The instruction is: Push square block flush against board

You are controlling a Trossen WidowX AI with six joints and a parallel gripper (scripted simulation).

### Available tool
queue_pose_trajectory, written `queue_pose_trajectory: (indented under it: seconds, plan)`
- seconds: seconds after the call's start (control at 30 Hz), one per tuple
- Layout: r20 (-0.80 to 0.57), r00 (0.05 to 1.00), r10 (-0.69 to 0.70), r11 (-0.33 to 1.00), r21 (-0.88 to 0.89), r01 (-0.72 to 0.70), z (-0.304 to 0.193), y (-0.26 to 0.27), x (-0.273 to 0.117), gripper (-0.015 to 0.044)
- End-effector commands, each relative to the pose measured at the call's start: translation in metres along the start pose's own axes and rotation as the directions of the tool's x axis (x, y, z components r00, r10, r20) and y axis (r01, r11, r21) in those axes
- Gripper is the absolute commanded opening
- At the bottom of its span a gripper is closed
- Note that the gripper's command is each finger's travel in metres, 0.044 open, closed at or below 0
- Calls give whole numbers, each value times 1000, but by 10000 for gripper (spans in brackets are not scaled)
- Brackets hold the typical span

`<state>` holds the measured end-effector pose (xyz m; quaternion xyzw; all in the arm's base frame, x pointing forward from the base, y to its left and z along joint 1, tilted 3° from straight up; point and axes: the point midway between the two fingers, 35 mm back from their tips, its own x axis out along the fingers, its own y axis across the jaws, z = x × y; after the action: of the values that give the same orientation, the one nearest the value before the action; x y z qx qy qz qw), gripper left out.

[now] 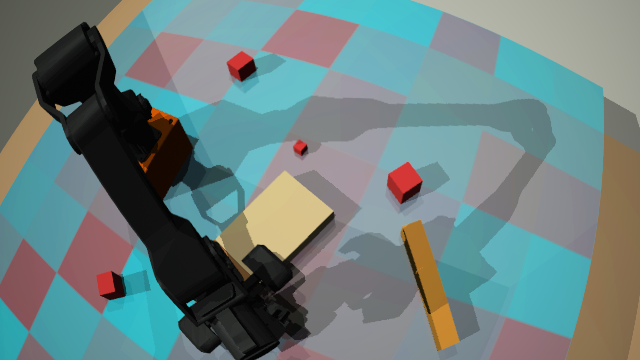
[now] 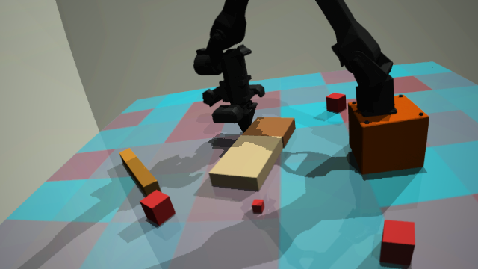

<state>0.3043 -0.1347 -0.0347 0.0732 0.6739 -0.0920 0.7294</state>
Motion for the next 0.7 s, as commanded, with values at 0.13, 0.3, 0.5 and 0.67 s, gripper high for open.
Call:
queue_pose_trajectory:
  seconds: [0.13, 0.3, 0.5, 0.67]
  plan:
    - [-3, 1000, -1, 1000, -6, 1, 5, 0, 0, 0]
    - [-3, 1000, -1, 1000, -6, 1, 14, 0, 0, 0]
    - [-2, 1000, -1, 1000, -6, 1, 24, 0, 0, 0]
    - [-1, 1000, -1, 1000, -6, 1, 32, 0, 0, 0]
